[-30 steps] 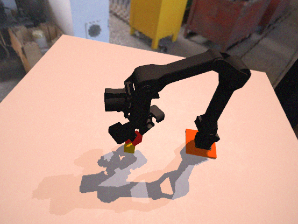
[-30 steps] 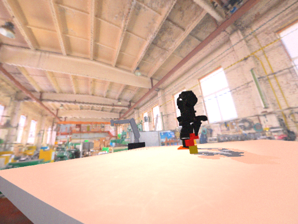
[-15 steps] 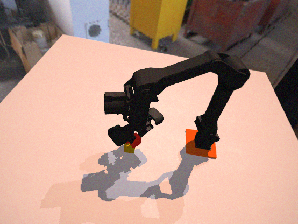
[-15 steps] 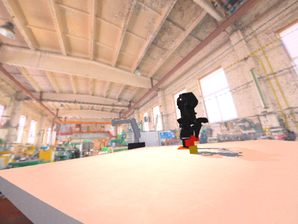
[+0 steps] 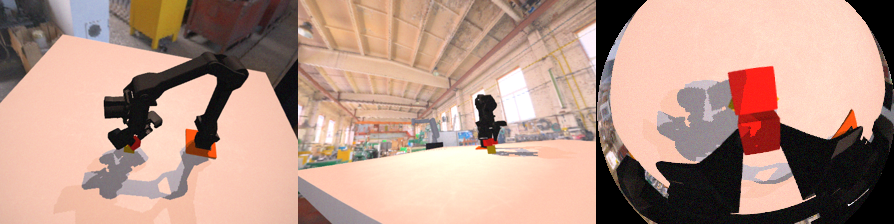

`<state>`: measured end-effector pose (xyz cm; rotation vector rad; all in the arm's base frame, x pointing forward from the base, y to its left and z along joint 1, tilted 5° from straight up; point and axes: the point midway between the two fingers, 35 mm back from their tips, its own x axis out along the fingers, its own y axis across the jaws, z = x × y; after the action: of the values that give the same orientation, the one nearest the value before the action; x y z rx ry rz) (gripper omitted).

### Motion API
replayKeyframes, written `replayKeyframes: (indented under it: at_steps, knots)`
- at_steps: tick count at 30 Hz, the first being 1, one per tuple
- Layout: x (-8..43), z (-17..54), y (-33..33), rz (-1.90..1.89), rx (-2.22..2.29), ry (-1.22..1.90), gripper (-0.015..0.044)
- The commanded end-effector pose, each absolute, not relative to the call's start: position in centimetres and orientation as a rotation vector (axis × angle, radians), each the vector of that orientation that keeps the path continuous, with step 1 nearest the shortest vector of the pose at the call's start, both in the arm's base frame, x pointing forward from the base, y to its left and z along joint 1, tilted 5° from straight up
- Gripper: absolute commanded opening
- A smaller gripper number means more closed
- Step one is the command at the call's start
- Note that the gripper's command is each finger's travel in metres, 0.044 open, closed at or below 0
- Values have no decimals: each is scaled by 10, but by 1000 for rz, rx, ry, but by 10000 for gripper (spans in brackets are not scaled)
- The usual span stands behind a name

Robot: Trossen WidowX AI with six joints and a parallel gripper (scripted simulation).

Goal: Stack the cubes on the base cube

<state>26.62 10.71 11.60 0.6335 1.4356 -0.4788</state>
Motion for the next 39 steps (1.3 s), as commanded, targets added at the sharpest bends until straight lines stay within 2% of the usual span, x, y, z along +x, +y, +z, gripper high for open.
replayKeyframes:
  at_steps: [1,15,19,39]
  knots:
    - [267,115,107,-483,634,1432,105]
    - [267,114,107,-482,633,1432,105]
    - [267,114,107,-482,633,1432,205]
    - [264,142,105,-479,633,1436,205]
